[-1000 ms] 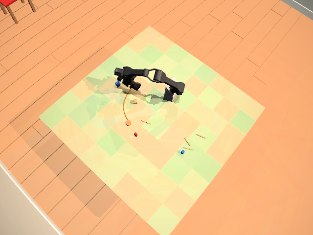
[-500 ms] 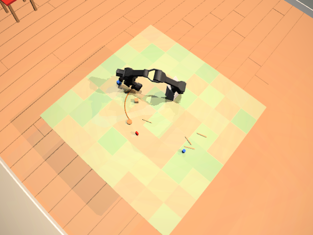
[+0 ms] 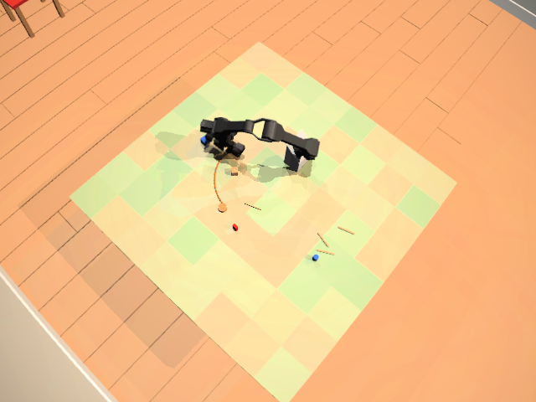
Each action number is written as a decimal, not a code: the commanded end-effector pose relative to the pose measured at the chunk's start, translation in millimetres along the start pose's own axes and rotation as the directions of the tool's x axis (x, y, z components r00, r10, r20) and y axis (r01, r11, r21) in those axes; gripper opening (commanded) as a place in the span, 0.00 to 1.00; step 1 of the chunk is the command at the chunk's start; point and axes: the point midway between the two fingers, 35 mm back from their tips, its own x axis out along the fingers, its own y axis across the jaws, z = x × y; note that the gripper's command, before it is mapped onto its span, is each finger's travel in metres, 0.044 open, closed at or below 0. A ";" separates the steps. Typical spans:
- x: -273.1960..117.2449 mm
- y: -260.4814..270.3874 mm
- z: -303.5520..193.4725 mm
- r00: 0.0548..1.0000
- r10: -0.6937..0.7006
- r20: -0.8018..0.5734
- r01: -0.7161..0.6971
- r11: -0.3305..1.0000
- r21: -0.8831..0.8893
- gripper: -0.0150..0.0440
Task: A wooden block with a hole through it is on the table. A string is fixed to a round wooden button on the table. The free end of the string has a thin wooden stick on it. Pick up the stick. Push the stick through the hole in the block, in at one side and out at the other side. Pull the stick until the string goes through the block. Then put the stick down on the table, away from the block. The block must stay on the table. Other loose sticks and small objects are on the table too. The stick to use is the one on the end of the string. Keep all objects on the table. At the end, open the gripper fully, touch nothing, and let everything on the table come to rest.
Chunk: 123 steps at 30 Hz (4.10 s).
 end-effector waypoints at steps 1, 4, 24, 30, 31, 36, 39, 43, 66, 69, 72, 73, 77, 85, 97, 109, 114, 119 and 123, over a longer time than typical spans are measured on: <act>3.3 -1.7 0.8 1.000 -0.008 -0.003 0.008 1.000 0.006 0.46; 3.3 -1.7 0.8 1.000 -0.008 -0.003 0.008 1.000 0.006 0.46; -2.8 -0.4 0.6 1.000 -0.003 0.001 0.003 1.000 0.002 0.25; -10.6 0.1 0.4 1.000 -0.003 0.002 0.003 1.000 0.002 0.25; -11.9 0.2 0.4 1.000 -0.003 0.002 0.003 1.000 0.002 0.25; -18.4 0.5 0.3 1.000 -0.003 0.002 0.003 1.000 0.002 0.25; -22.3 0.6 0.3 1.000 -0.003 0.002 0.003 1.000 0.002 0.25; -27.5 0.7 0.3 1.000 -0.003 0.002 0.003 1.000 0.002 0.25; -57.8 0.2 1.4 1.000 -0.002 0.003 0.002 1.000 0.003 0.25; -53.0 -1.0 1.6 1.000 -0.009 -0.001 0.009 1.000 0.009 0.25; -55.1 -1.1 0.0 1.000 -0.010 0.007 0.010 1.000 0.009 0.25; -56.0 -1.2 -0.7 1.000 -0.010 0.011 0.010 1.000 0.009 0.25; -59.5 -1.5 -3.5 1.000 -0.012 0.024 0.011 1.000 0.009 0.25; -67.2 -2.6 -9.6 0.999 -0.013 0.053 0.012 1.000 0.008 0.25; -78.4 -5.1 -18.6 0.995 -0.015 0.095 0.014 1.000 0.008 0.25; -89.9 -9.1 -26.9 0.990 -0.014 0.142 0.015 1.000 -0.004 0.25; -94.5 -10.8 -30.7 0.987 -0.015 0.159 0.015 1.000 -0.003 0.25; -99.2 -12.7 -34.6 0.984 -0.015 0.176 0.016 1.000 -0.001 0.25; -102.9 -14.3 -37.6 0.982 -0.015 0.189 0.016 1.000 0.000 0.25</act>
